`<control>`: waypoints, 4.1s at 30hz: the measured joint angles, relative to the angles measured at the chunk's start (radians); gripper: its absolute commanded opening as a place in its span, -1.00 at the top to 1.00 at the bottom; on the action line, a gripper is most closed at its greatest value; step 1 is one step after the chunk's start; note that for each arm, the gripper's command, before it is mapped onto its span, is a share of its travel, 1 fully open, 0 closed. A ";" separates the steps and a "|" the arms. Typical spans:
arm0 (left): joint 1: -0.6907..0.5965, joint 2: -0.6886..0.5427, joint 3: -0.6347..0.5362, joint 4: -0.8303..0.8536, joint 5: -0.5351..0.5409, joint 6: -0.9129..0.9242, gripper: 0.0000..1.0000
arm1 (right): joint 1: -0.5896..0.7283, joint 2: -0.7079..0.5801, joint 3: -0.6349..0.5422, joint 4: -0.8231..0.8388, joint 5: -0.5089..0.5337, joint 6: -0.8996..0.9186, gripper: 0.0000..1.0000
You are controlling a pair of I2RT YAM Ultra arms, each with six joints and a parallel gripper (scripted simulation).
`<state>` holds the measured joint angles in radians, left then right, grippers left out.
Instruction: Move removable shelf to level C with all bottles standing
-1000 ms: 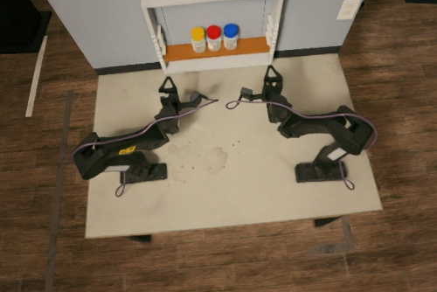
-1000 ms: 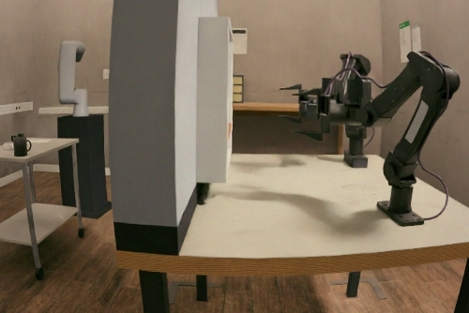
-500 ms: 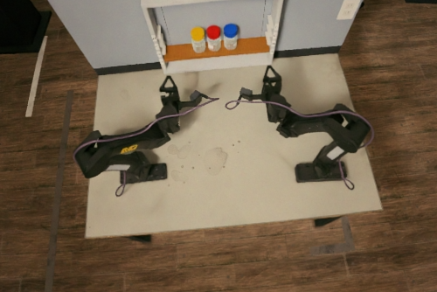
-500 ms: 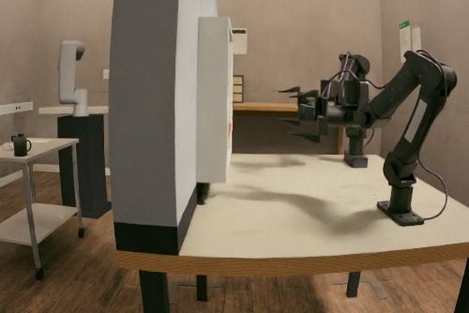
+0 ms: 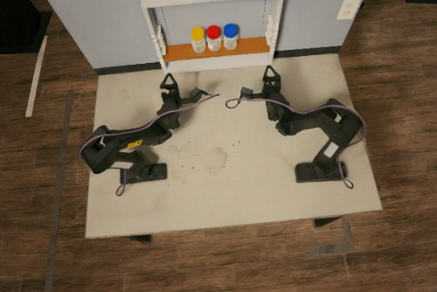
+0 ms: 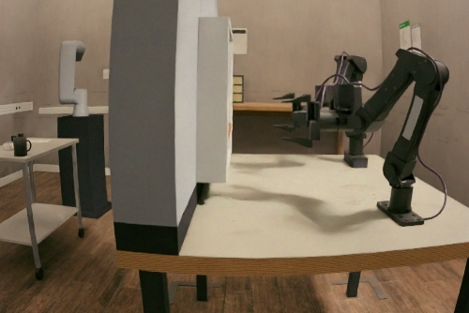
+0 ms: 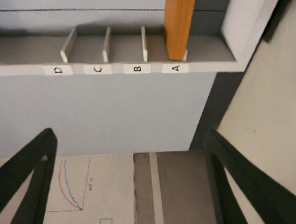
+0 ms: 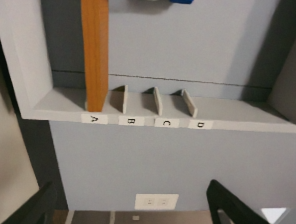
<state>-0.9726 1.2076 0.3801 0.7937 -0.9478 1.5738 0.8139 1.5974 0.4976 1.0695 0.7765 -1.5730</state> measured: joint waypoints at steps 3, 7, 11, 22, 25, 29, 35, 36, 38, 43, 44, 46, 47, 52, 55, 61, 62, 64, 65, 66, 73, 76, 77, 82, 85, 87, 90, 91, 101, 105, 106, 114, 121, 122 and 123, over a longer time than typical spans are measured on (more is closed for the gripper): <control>0.019 0.027 0.000 0.021 0.018 0.000 -1.00 | -0.013 0.024 0.002 0.012 -0.011 0.000 -1.00; 0.044 0.063 0.000 0.051 0.042 0.000 -1.00 | -0.029 0.056 0.020 0.026 -0.027 0.000 -1.00; 0.064 0.093 0.000 0.075 0.062 0.000 -1.00 | -0.043 0.081 0.035 0.042 -0.042 0.000 -1.00; 0.116 0.179 0.000 0.152 0.117 0.000 -1.00 | -0.079 0.154 0.075 0.079 -0.078 0.000 -1.00; 0.131 0.206 0.000 0.172 0.132 0.000 -1.00 | -0.089 0.176 0.087 0.088 -0.089 0.000 -1.00; 0.145 0.232 0.008 0.190 0.148 0.000 -1.00 | -0.099 0.197 0.100 0.096 -0.100 0.000 -1.00; 0.170 0.276 0.027 0.230 0.174 0.000 -1.00 | -0.116 0.232 0.126 0.112 -0.117 0.000 -1.00; 0.175 0.286 0.030 0.235 0.178 0.000 -1.00 | -0.119 0.240 0.130 0.114 -0.121 0.000 -1.00; 0.185 0.304 0.035 0.246 0.187 0.000 -1.00 | -0.126 0.254 0.140 0.119 -0.127 0.000 -1.00; 0.207 0.348 0.051 0.273 0.209 0.001 -1.00 | -0.141 0.290 0.164 0.128 -0.142 0.000 -1.00; 0.211 0.356 0.054 0.277 0.212 0.001 -1.00 | -0.144 0.296 0.169 0.129 -0.145 0.000 -1.00; 0.214 0.363 0.056 0.283 0.217 0.001 -1.00 | -0.147 0.302 0.172 0.130 -0.148 0.000 -1.00; 0.215 0.364 0.056 0.285 0.219 0.001 -1.00 | -0.147 0.303 0.173 0.130 -0.149 0.000 -1.00; 0.215 0.365 0.057 0.295 0.225 0.001 -1.00 | -0.147 0.303 0.174 0.134 -0.153 0.000 -1.00; 0.215 0.365 0.058 0.299 0.227 0.001 -1.00 | -0.147 0.303 0.175 0.135 -0.154 0.000 -1.00; 0.215 0.365 0.058 0.301 0.228 0.001 -1.00 | -0.147 0.303 0.175 0.136 -0.155 0.000 -1.00; 0.215 0.365 0.058 0.301 0.228 0.001 -1.00 | -0.147 0.303 0.175 0.136 -0.155 0.000 -1.00; 0.215 0.365 0.058 0.301 0.228 0.001 -1.00 | -0.147 0.303 0.175 0.136 -0.155 0.000 -1.00; 0.215 0.365 0.058 0.301 0.228 0.001 -1.00 | -0.147 0.303 0.175 0.136 -0.155 0.000 -1.00; 0.215 0.365 0.058 0.301 0.228 0.001 -1.00 | -0.147 0.303 0.175 0.136 -0.155 0.000 -1.00; 0.215 0.365 0.058 0.301 0.228 0.001 -1.00 | -0.147 0.303 0.175 0.136 -0.155 0.000 -1.00; 0.215 0.365 0.058 0.301 0.228 0.001 -1.00 | -0.147 0.303 0.175 0.136 -0.155 0.000 -1.00; 0.215 0.365 0.058 0.301 0.228 0.001 -1.00 | -0.147 0.303 0.175 0.136 -0.155 0.000 -1.00; 0.215 0.365 0.063 0.294 0.228 0.002 -1.00 | -0.147 0.303 0.175 0.133 -0.155 0.000 -1.00; 0.215 0.352 0.078 0.263 0.229 0.004 -1.00 | -0.147 0.291 0.174 0.105 -0.155 -0.002 -1.00; 0.215 0.329 0.089 0.236 0.229 0.005 -1.00 | -0.147 0.271 0.180 0.079 -0.155 -0.003 -1.00; 0.215 0.288 0.111 0.195 0.229 0.006 -1.00 | -0.147 0.232 0.198 0.043 -0.155 -0.003 -1.00; 0.215 0.275 0.119 0.180 0.229 0.006 -1.00 | -0.147 0.219 0.204 0.032 -0.155 -0.003 -1.00; 0.215 0.198 0.183 0.034 0.229 0.008 -1.00 | -0.147 0.138 0.249 -0.085 -0.155 -0.004 -1.00; 0.215 0.164 0.219 -0.034 0.229 0.008 -1.00 | -0.147 0.103 0.270 -0.147 -0.155 -0.005 -1.00; 0.215 0.156 0.229 -0.049 0.229 0.008 -1.00 | -0.147 0.093 0.278 -0.161 -0.155 -0.005 -1.00; 0.215 0.110 0.301 -0.155 0.229 0.008 -1.00 | -0.147 0.034 0.334 -0.256 -0.155 -0.005 -1.00; 0.215 0.109 0.306 -0.197 0.229 0.008 -1.00 | -0.147 0.033 0.339 -0.294 -0.155 -0.005 -1.00; 0.215 0.109 0.306 -0.200 0.229 0.008 -1.00 | -0.147 0.033 0.339 -0.296 -0.155 -0.005 -1.00; 0.215 0.109 0.306 -0.203 0.229 0.008 -1.00 | -0.147 0.033 0.339 -0.299 -0.155 -0.005 -1.00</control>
<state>-0.7578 1.3170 0.6861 0.5911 -0.7193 1.5822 0.6666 1.6302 0.8364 0.7708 0.6212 -1.5780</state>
